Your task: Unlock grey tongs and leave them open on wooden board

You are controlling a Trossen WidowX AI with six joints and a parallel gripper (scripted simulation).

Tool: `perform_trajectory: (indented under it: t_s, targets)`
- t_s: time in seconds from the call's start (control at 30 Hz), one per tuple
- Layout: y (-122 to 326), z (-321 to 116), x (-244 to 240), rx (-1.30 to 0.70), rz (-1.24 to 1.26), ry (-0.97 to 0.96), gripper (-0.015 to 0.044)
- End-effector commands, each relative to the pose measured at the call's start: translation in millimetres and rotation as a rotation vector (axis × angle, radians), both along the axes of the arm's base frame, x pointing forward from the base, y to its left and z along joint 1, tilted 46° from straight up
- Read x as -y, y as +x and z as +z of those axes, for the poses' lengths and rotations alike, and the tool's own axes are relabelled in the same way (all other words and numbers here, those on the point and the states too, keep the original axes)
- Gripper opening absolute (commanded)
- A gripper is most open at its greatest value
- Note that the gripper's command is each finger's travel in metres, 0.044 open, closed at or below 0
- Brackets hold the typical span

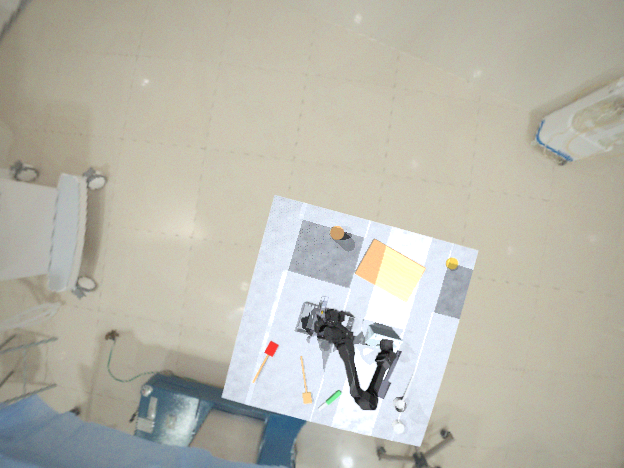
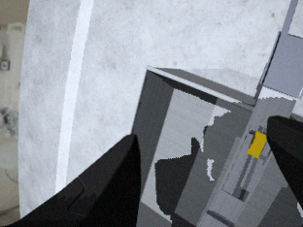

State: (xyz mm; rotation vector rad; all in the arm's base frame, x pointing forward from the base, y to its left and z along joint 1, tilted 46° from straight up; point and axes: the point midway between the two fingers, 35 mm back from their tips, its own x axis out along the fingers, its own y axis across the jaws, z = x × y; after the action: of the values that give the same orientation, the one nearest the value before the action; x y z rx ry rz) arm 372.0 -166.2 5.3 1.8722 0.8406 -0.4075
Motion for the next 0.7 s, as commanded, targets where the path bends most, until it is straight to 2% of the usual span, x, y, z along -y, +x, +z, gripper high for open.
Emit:
perform_trajectory:
  t_s: [0.0,0.67]
  targets:
    - [-28.5,-1.5,-51.0,-0.223,-0.120,0.340,0.0260]
    - [-19.6,3.9,-54.6,-0.223,-0.120,0.340,0.0260]
